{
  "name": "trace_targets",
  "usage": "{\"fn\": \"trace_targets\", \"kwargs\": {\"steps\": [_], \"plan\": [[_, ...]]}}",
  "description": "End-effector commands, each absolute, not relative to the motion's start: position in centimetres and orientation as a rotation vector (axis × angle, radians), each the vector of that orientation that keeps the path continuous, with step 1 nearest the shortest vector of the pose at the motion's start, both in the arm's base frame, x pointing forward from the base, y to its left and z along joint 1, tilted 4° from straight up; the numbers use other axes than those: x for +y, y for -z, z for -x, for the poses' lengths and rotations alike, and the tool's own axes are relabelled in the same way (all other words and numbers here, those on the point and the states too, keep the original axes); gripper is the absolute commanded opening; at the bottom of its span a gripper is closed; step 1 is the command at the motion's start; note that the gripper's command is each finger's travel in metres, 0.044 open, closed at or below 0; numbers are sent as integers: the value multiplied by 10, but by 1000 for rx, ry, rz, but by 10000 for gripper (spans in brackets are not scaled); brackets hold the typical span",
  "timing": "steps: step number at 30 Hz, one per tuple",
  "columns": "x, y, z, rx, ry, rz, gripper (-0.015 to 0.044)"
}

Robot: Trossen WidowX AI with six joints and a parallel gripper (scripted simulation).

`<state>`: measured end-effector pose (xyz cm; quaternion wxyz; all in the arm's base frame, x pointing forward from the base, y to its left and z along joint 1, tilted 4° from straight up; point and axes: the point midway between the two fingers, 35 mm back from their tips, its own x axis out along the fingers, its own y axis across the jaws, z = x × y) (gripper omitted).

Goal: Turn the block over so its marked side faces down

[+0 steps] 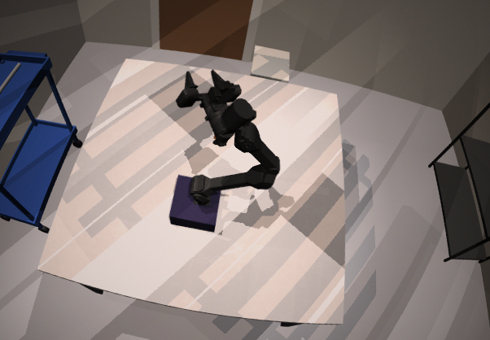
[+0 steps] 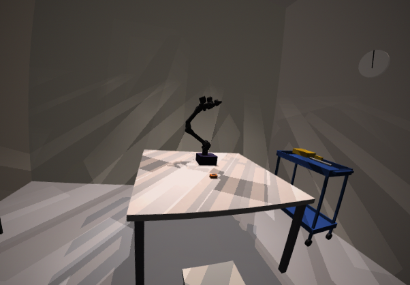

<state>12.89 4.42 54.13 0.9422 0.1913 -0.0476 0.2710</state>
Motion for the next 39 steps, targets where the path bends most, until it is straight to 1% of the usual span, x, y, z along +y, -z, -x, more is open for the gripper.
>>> {"fn": "trace_targets", "kwargs": {"steps": [1, 2, 5, 9, 15, 20, 22, 27, 31, 39], "plan": [[45, -541, -129, -97, -555, -392, 426], [49, -540, -128, -95, -562, -398, 440], [78, -533, -128, -84, -553, -332, 440], [124, -517, -144, -44, -493, -156, 440], [173, -475, -191, 74, -393, 59, 440], [192, -428, -243, 220, -306, 198, 440], [198, -412, -258, 269, -294, 159, 440], [191, -349, -316, 469, -212, 269, 440], [168, -293, -356, 648, -140, 305, 440], [96, -187, -403, 1006, -11, 275, 440]]}}
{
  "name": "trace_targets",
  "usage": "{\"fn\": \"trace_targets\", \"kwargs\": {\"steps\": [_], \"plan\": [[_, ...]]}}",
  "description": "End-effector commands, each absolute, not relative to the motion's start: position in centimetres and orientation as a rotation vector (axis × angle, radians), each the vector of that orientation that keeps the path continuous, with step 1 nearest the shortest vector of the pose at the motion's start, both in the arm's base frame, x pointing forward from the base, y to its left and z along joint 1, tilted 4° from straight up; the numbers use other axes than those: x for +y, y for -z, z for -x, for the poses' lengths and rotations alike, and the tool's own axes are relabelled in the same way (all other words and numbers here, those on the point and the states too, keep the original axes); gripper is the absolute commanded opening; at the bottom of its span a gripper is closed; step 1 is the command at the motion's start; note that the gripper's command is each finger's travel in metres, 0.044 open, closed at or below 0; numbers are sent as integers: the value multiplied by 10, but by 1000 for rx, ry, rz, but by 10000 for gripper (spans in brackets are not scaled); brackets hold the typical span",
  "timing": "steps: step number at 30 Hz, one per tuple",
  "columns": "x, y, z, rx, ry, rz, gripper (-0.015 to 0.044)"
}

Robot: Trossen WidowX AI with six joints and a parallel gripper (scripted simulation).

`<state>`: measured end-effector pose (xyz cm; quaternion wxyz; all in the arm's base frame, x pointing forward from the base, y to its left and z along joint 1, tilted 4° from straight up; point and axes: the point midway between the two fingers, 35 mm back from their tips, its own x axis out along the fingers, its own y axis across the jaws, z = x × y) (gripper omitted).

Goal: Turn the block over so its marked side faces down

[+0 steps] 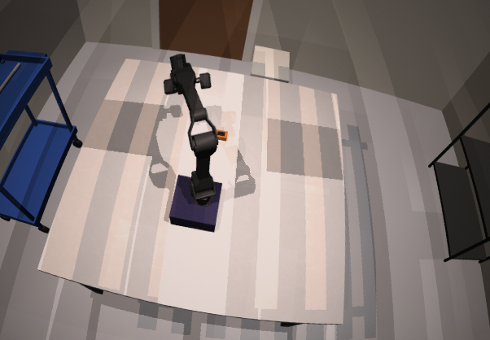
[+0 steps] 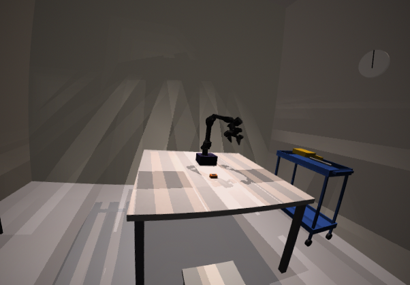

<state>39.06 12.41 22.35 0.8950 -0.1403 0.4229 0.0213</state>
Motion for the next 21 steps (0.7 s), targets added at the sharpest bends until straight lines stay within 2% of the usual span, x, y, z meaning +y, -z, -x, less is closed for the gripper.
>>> {"fn": "trace_targets", "kwargs": {"steps": [1, 13, 21], "plan": [[86, -174, -406, 1051, -3, 268, 440], [-28, -26, -385, 1577, 48, 10, 440], [-37, 5, -384, 1602, 52, -14, 440]]}}
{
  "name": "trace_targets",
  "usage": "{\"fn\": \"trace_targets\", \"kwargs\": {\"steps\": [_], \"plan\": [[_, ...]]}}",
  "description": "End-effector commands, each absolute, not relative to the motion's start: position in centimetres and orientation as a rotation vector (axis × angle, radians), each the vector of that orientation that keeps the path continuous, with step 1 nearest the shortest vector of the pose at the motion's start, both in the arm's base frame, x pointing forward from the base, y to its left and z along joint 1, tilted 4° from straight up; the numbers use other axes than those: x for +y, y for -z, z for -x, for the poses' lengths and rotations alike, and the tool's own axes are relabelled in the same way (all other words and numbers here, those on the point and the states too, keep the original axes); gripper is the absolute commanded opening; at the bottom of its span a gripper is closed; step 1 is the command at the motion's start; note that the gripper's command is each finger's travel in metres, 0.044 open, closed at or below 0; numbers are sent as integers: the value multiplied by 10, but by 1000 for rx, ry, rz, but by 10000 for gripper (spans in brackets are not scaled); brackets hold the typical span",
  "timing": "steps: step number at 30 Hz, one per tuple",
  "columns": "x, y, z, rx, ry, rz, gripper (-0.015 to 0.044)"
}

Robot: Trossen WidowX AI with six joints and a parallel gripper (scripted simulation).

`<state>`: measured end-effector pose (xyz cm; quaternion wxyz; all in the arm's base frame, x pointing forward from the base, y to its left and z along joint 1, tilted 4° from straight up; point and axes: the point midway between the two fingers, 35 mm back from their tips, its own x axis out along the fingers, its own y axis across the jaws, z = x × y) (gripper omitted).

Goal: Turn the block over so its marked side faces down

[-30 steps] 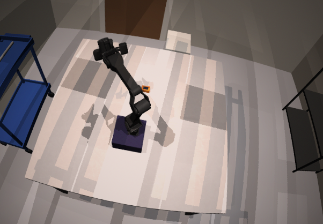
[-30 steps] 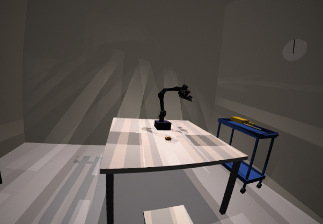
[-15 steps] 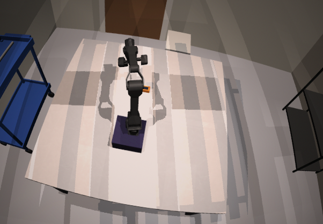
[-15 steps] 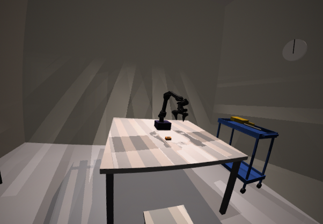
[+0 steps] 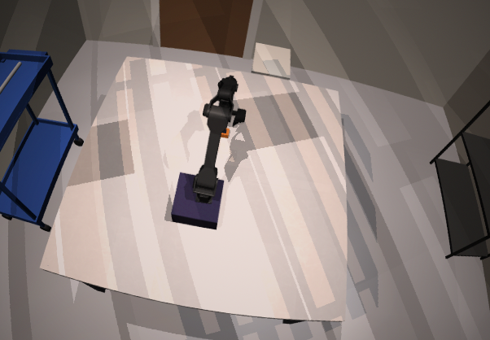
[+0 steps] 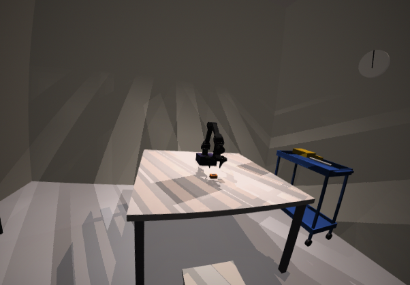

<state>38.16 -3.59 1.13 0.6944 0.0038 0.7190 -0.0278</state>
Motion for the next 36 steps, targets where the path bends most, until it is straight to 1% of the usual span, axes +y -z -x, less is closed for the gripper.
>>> {"fn": "trace_targets", "kwargs": {"steps": [1, 34, 36], "plan": [[-38, 13, -384, 1602, 52, -14, 440], [-40, 63, -383, 1602, 53, -14, 440], [-40, 63, -383, 1602, 53, -14, 387]]}}
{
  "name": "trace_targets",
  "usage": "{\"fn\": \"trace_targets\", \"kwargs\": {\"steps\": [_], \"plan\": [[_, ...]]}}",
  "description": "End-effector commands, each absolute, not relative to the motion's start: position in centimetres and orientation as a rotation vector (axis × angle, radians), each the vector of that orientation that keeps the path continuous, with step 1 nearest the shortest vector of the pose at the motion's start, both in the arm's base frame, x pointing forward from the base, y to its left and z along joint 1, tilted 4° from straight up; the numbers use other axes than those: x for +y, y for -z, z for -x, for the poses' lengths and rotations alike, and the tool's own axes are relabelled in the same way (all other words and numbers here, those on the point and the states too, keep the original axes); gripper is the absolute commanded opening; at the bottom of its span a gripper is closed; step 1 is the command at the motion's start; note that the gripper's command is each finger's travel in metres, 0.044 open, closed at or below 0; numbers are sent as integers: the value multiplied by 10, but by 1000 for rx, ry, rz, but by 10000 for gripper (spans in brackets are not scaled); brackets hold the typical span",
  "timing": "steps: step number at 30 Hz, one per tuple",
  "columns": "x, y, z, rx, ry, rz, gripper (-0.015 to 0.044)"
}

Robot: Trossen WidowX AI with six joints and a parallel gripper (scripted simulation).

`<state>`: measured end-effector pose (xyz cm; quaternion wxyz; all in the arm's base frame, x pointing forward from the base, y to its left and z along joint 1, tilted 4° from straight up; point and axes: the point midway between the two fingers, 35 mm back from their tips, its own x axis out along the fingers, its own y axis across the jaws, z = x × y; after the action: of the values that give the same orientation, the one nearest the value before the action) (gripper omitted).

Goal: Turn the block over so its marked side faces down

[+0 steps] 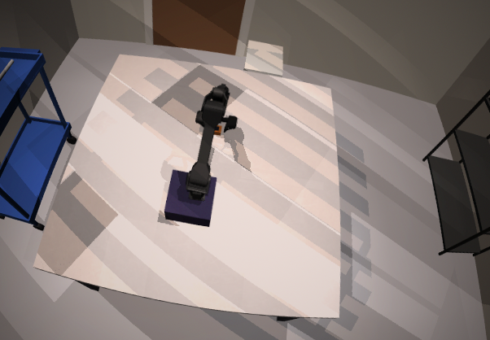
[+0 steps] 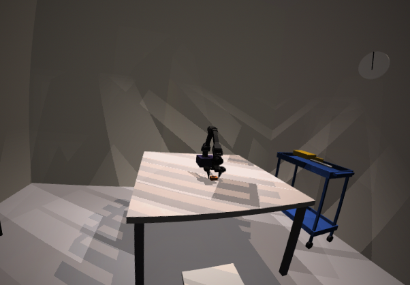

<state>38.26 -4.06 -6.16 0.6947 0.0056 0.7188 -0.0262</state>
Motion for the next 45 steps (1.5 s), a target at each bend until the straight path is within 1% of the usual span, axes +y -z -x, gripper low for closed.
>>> {"fn": "trace_targets", "kwargs": {"steps": [1, 4, 25, 30, 31, 38, 45], "plan": [[-40, 63, -383, 1602, 53, -14, 361], [-40, 63, -383, 1602, 53, -14, 282], [-40, 63, -383, 1602, 53, -14, 143], [-40, 38, -384, 1602, 53, -14, 11], [-39, 34, -384, 1602, 53, -14, 0], [-39, 34, -384, 1592, 53, -14, 0], [-40, 41, -387, 1486, 52, -14, 0]]}}
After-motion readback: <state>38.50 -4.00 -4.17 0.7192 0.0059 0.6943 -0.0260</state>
